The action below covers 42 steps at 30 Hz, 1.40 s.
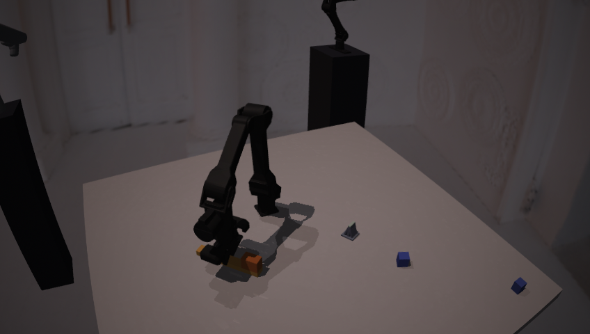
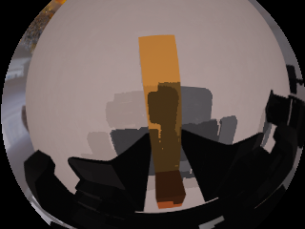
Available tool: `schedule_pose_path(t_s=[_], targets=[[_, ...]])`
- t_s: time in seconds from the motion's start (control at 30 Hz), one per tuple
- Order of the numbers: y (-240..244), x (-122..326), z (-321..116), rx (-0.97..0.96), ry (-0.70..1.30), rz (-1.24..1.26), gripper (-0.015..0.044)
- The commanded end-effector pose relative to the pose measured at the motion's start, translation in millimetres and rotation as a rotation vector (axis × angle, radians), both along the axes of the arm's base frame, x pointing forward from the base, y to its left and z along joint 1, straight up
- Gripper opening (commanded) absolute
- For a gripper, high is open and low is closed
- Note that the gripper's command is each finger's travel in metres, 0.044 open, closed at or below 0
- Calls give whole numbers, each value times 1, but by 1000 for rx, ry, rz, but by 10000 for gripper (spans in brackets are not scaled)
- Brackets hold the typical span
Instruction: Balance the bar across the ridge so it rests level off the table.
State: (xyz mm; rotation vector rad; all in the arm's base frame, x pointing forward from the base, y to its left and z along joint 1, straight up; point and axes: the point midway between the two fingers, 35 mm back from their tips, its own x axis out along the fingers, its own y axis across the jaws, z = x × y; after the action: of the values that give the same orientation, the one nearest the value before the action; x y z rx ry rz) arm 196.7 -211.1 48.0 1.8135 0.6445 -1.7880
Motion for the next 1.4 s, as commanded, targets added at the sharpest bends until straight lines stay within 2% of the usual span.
schedule_pose_path(t_s=[0.0, 0.07, 0.23, 1.37], targets=[[0, 0, 0, 0, 0, 0, 131], [0, 0, 0, 0, 0, 0, 118], [-1, 1, 9, 0, 0, -1, 0], [1, -2, 94, -1, 3, -6, 0]])
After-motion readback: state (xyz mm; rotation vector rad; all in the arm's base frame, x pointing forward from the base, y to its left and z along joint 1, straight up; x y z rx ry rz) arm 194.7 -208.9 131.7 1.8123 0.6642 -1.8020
